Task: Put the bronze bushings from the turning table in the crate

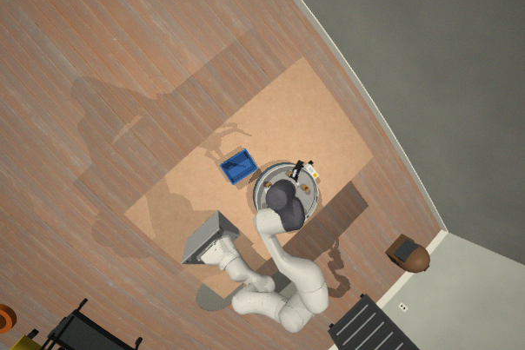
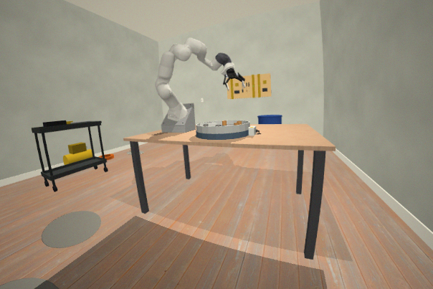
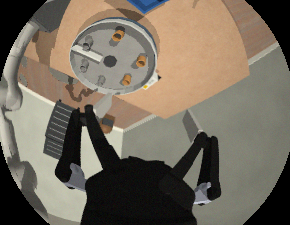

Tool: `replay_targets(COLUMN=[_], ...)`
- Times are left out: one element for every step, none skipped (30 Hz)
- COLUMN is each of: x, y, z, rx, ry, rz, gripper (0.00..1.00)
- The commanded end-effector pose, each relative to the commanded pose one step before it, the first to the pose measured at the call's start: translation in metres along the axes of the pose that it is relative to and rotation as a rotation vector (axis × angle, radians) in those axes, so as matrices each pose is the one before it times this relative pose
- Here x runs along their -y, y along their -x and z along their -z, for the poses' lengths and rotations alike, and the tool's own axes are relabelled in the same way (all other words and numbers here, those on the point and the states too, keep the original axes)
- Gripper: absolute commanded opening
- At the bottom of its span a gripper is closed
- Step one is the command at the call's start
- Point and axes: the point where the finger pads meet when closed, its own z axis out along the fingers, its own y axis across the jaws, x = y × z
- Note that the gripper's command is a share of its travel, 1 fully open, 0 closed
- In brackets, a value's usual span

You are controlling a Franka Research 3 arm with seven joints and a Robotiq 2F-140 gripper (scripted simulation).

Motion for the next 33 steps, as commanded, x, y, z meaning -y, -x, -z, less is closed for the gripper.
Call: replay_targets(x=[0.01931, 0.00299, 0.00331, 0.00347, 0.00348, 0.00341, 0.00115, 0.00000, 0.00000, 0.00000, 0.01262, 0.00222, 0.00000, 0.00550, 0.00295, 0.00304, 0.00311, 0.00146, 0.00000, 0.00751, 0.00297, 0.00297, 0.00303, 0.00057, 0.00000, 0.00000, 0.00000, 0.01248, 0.00261, 0.00257, 0.00000, 0.00595, 0.00305], y=[0.00718, 0.00120, 0.00135, 0.00144, 0.00148, 0.00148, 0.00052, 0.00000, 0.00000, 0.00000, 0.00532, 0.00107, 0.00000, 0.00263, 0.00148, 0.00155, 0.00161, 0.00078, 0.00000, 0.00390, 0.00164, 0.00167, 0.00173, 0.00034, 0.00000, 0.00000, 0.00000, 0.00697, 0.00163, 0.00164, 0.00000, 0.00378, 0.00202], z=[-0.01575, -0.00198, -0.00218, -0.00227, -0.00226, -0.00221, -0.00074, 0.00000, 0.00000, 0.00000, -0.00791, -0.00141, 0.00000, -0.00344, -0.00185, -0.00190, -0.00193, -0.00091, 0.00000, -0.00459, -0.00183, -0.00182, -0.00186, -0.00035, 0.00000, 0.00000, 0.00000, -0.00743, -0.00159, -0.00157, 0.00000, -0.00359, -0.00186], rx=[-0.04970, -0.00573, -0.00629, -0.00652, -0.00647, -0.00628, -0.00211, 0.00000, 0.00000, 0.00000, -0.02227, -0.00390, 0.00000, -0.00946, -0.00503, -0.00512, -0.00519, -0.00243, 0.00000, -0.01215, -0.00476, -0.00471, -0.00475, -0.00089, 0.00000, 0.00000, 0.00000, -0.01863, -0.00386, -0.00377, 0.00000, -0.00851, -0.00430], ry=[-0.01404, -0.00324, -0.00370, -0.00400, -0.00414, -0.00418, -0.00144, 0.00000, 0.00000, 0.00000, -0.01637, -0.00309, 0.00000, -0.00780, -0.00432, -0.00453, -0.00473, -0.00226, 0.00000, -0.01180, -0.00484, -0.00493, -0.00511, -0.00097, 0.00000, 0.00000, 0.00000, -0.02158, -0.00478, -0.00478, 0.00000, -0.01121, -0.00590], rz=[-0.15949, -0.01605, -0.01773, -0.01853, -0.01856, -0.01818, -0.00614, 0.00000, 0.00000, 0.00000, -0.06607, -0.01183, 0.00000, -0.02908, -0.01568, -0.01616, -0.01655, -0.00781, 0.00000, -0.03977, -0.01590, -0.01593, -0.01628, -0.00308, 0.00000, 0.00000, 0.00000, -0.06631, -0.01424, -0.01411, 0.00000, -0.03254, -0.01687], gripper=[1.00, 1.00, 1.00, 1.00, 1.00, 1.00, 1.00, 1.00, 1.00, 1.00, 1.00, 1.00, 1.00, 1.00, 1.00, 1.00, 1.00, 1.00, 1.00, 1.00, 1.00, 1.00, 1.00, 1.00, 1.00, 1.00, 1.00, 1.00, 1.00, 1.00, 1.00, 1.00, 1.00])
